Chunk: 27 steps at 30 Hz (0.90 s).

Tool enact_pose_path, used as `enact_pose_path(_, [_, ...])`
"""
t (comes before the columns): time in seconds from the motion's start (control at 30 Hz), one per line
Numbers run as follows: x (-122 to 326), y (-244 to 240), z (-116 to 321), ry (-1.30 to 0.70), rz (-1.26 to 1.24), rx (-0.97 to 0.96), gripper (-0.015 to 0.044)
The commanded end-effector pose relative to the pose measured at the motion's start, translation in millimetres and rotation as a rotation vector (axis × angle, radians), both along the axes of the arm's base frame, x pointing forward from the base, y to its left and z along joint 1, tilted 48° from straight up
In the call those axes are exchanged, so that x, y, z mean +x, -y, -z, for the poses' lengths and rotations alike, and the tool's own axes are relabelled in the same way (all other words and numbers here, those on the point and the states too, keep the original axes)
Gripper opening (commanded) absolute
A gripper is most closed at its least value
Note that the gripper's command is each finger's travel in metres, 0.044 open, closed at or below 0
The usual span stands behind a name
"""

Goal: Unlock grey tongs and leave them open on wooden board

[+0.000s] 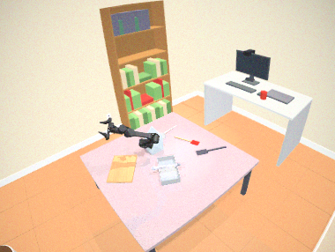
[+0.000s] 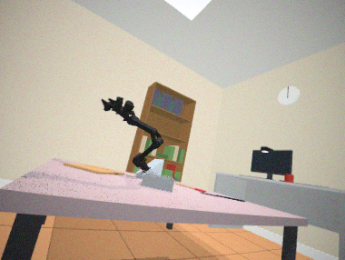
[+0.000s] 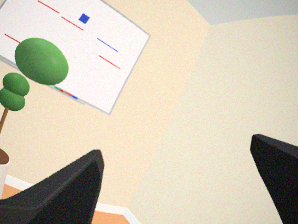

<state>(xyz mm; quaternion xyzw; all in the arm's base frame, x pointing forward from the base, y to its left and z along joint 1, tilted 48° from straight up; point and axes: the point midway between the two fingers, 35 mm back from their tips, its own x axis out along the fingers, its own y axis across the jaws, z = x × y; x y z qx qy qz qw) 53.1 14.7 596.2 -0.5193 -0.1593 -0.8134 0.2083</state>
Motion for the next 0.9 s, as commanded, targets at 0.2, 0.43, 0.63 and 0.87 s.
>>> enact_pose_path(0.2, [-32.9, 4.3, -0.1, 0.08, -0.067, 0.019, 0.026])
enact_pose_path(0.43, [-91.4, 41.8, 7.1, 0.228, -0.225, 0.149, 0.026])
enact_pose_path(0.63, [-137.0, 106.8, 31.8, 0.395, -0.37, 0.299, 0.026])
enact_pose_path(0.87, [-139.5, 203.4, 79.1, 0.521, -0.512, 0.572, 0.026])
